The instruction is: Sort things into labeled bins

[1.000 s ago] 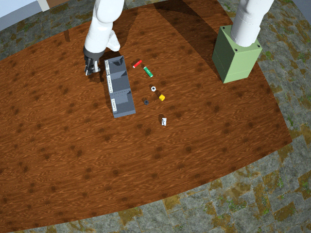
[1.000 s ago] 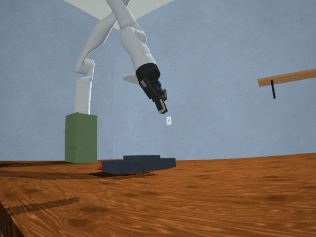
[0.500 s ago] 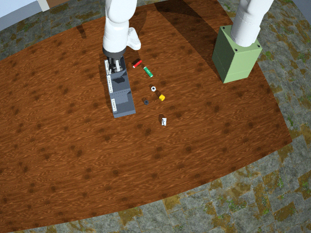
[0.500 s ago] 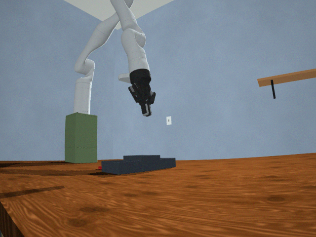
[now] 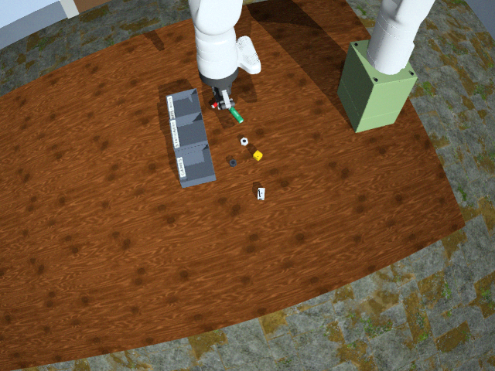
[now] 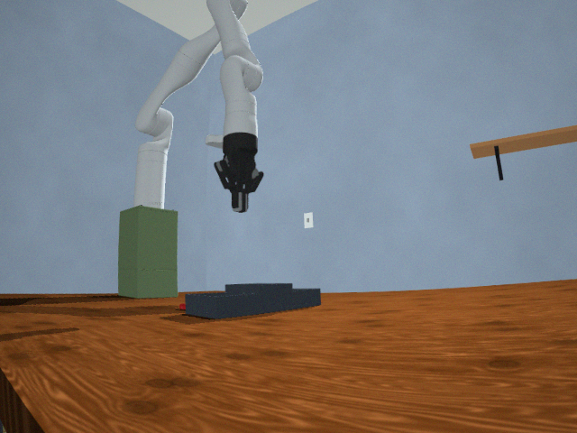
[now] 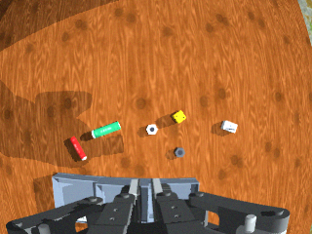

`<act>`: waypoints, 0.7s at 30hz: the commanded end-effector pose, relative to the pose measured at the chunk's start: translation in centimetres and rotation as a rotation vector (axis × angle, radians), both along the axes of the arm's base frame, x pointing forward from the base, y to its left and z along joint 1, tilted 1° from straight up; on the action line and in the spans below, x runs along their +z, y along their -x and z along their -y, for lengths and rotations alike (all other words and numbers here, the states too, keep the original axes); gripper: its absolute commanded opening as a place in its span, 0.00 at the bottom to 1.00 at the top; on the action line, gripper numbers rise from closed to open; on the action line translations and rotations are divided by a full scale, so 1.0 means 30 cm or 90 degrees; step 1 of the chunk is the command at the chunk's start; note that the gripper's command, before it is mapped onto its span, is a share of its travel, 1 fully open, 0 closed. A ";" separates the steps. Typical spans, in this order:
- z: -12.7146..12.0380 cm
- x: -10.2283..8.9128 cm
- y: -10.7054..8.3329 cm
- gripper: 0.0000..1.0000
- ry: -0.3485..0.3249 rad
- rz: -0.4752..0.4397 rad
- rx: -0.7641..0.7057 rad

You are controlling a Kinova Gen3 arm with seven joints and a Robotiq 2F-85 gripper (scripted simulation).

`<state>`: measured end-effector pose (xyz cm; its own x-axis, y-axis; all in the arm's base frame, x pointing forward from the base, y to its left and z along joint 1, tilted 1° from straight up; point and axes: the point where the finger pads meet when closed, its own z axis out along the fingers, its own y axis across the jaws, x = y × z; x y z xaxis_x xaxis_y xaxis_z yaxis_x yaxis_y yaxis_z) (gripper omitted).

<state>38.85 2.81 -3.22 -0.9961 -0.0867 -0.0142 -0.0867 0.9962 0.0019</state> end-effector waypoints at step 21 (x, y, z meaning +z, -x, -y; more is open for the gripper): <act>0.034 -0.035 0.047 0.09 0.003 -0.002 0.140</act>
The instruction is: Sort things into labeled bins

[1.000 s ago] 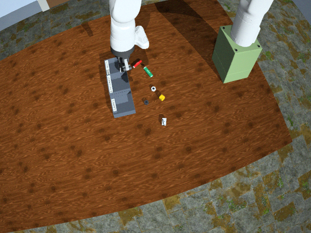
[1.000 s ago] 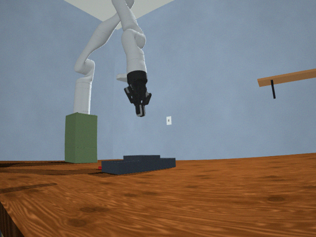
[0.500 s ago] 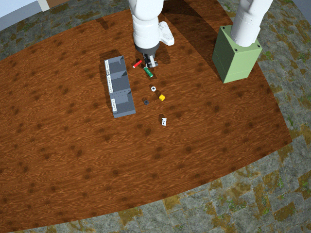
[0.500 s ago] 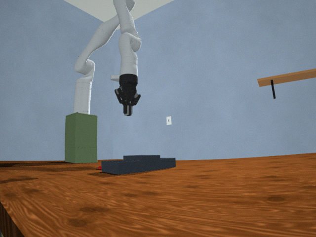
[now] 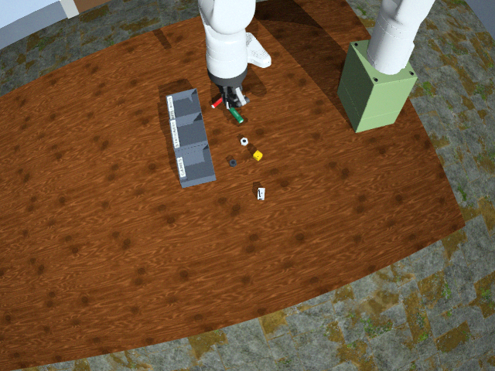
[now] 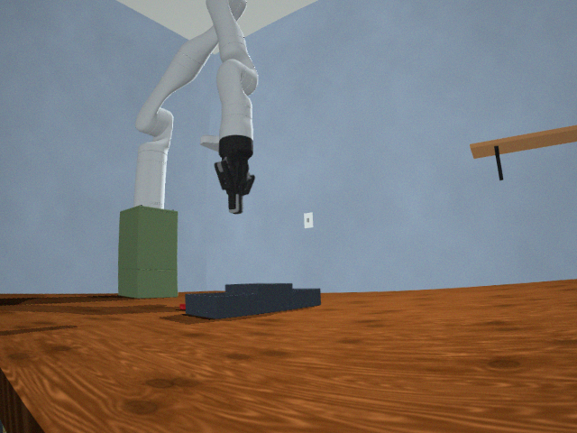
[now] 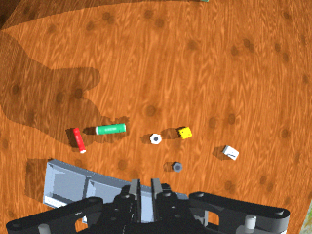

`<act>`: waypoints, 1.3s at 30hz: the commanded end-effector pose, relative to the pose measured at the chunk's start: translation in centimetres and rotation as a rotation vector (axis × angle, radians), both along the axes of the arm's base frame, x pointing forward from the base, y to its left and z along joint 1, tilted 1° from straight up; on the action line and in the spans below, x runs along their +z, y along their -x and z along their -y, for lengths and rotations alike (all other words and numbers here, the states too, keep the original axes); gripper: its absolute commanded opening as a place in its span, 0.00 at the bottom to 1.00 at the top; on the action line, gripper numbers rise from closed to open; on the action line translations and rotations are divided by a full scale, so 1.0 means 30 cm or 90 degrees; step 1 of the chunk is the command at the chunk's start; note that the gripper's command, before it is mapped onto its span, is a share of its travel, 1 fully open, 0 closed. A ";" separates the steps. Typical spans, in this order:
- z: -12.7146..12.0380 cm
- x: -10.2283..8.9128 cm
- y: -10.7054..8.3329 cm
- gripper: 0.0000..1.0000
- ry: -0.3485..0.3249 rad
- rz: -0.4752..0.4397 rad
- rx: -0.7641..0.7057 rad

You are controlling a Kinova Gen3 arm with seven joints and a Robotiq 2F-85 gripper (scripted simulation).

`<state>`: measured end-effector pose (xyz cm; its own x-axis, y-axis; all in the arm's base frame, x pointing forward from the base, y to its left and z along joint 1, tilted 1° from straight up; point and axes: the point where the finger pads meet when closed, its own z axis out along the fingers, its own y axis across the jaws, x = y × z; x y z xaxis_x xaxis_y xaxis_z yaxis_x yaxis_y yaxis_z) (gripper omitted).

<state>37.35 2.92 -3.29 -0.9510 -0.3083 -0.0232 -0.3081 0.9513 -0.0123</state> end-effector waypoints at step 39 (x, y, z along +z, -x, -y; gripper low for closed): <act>0.375 -0.375 -0.266 0.09 0.018 -0.009 1.078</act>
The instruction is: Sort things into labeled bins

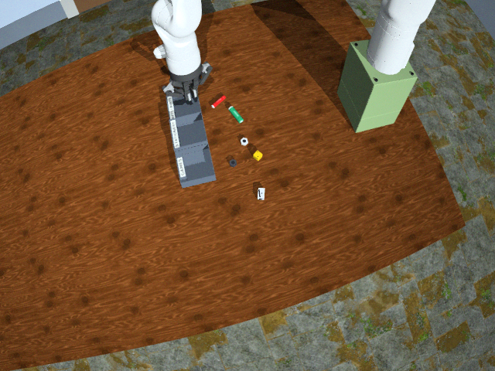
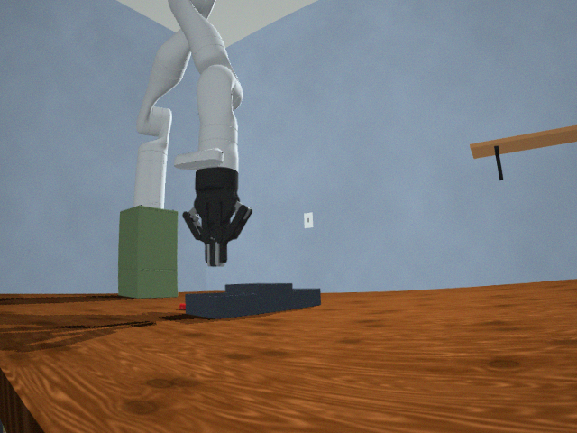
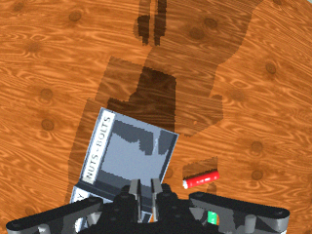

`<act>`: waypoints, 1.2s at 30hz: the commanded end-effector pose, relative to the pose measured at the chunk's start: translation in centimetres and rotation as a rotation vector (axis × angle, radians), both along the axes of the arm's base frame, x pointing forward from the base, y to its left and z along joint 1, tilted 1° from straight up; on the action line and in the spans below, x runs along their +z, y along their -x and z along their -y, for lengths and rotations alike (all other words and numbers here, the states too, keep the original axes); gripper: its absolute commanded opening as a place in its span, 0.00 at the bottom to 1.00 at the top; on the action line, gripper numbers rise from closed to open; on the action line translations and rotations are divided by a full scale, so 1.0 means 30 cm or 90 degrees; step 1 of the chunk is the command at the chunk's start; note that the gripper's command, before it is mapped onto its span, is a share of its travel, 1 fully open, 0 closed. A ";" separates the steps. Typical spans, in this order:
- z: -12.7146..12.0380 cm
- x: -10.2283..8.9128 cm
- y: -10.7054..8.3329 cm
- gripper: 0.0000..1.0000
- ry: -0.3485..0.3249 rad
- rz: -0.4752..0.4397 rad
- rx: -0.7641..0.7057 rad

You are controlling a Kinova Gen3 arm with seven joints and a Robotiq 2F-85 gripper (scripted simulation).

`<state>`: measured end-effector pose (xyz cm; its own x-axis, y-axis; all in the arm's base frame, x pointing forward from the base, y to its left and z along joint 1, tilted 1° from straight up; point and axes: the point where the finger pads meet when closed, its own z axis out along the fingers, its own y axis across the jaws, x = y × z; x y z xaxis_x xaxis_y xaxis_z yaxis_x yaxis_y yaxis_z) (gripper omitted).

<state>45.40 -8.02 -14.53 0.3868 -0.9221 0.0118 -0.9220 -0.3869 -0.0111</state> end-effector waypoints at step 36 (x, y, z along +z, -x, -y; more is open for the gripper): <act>0.011 -0.027 0.002 0.09 0.006 -0.005 0.787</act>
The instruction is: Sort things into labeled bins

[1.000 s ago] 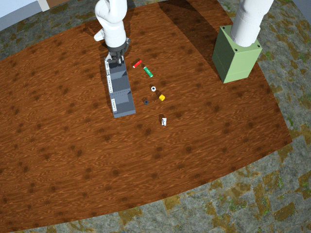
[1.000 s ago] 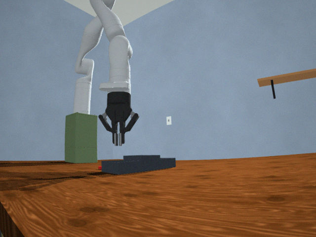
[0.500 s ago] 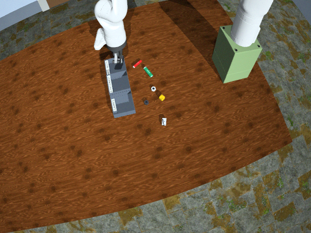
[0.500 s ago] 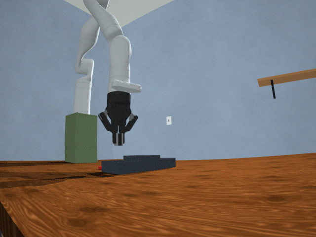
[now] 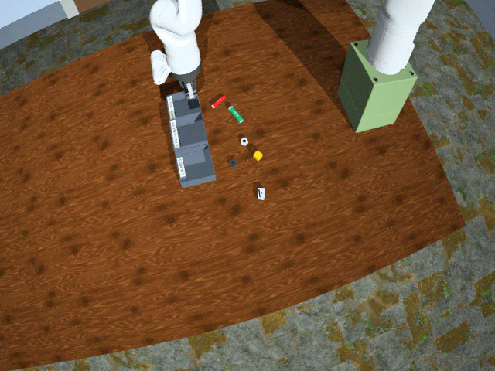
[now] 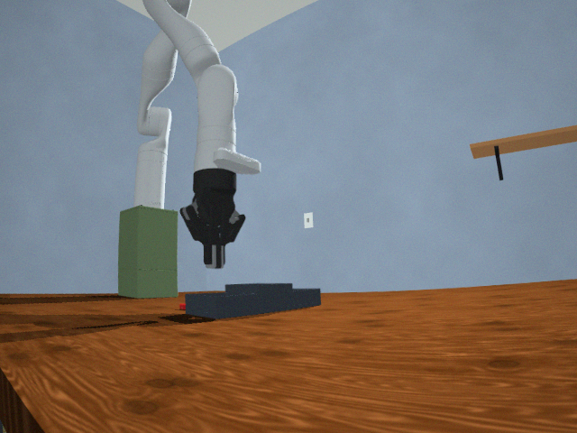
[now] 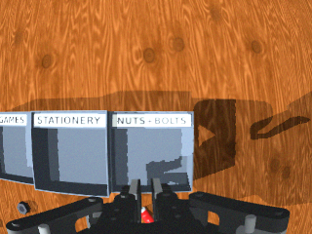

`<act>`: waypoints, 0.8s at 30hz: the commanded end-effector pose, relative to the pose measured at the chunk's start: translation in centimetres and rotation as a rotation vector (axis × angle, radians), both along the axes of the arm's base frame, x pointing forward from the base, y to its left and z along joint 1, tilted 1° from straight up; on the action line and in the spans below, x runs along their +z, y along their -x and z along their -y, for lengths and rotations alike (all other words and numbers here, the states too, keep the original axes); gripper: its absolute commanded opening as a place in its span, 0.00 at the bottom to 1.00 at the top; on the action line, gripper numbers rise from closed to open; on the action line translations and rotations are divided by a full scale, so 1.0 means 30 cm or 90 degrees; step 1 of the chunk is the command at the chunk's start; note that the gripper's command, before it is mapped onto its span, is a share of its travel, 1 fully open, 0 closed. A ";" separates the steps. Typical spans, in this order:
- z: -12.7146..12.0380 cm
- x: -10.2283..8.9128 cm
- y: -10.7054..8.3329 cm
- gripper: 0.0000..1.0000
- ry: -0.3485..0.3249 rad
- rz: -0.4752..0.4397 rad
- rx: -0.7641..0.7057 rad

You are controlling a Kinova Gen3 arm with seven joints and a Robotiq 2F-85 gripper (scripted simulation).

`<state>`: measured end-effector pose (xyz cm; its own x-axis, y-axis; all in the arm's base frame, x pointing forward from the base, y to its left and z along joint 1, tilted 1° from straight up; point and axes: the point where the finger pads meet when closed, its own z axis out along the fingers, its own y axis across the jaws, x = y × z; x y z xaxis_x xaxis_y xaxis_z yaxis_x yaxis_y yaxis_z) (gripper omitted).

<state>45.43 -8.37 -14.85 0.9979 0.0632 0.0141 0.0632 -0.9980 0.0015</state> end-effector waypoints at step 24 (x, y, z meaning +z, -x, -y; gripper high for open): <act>-0.001 -0.188 0.001 0.09 -0.001 -0.002 0.000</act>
<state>45.55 -8.58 -20.17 0.9981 0.0601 0.0151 0.0601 -0.9982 0.0032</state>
